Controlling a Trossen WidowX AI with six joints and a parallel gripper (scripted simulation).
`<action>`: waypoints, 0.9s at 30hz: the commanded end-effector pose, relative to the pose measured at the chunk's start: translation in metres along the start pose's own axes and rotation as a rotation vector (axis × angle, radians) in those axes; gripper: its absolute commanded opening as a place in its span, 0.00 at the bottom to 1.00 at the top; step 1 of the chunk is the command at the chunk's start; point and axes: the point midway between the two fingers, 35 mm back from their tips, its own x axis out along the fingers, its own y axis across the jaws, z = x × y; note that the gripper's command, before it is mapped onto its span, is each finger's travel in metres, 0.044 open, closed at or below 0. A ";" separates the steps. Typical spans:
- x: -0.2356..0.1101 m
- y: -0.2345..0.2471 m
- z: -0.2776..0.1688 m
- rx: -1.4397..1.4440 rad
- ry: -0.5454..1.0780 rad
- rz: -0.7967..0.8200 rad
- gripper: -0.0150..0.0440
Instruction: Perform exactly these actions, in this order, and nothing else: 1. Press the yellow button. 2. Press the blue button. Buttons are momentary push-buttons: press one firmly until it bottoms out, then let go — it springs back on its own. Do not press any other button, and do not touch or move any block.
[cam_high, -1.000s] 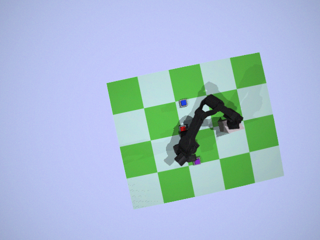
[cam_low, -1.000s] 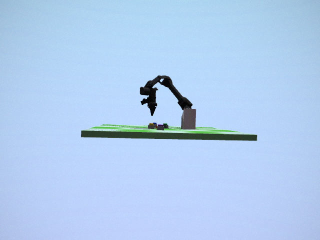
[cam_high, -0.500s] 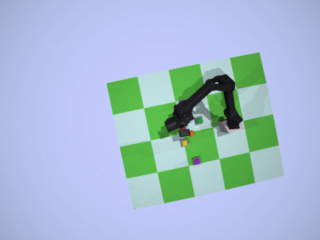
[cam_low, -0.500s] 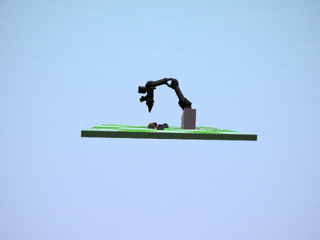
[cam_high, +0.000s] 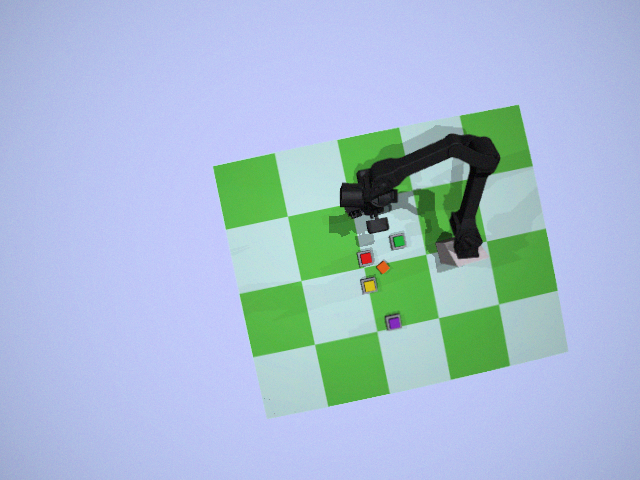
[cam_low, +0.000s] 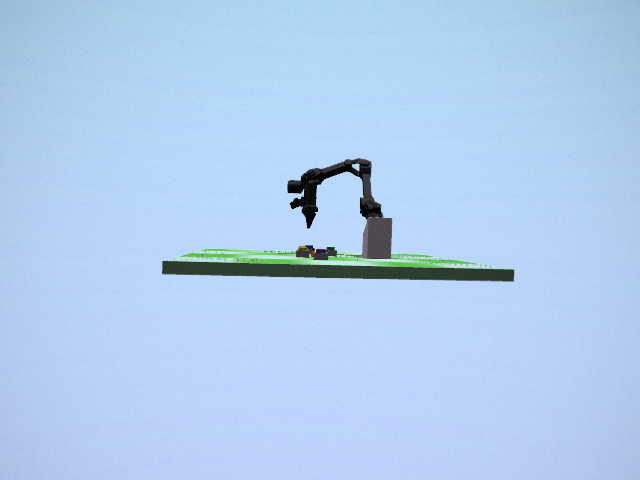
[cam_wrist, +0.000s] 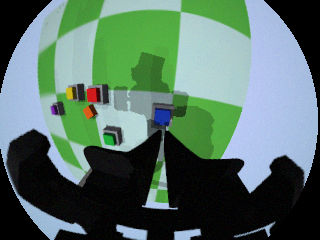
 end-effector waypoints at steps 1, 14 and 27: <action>0.038 0.000 -0.005 -0.006 0.018 0.000 0.29; 0.060 0.000 -0.006 -0.006 0.017 -0.003 0.29; 0.082 -0.001 -0.007 -0.007 0.017 -0.004 0.29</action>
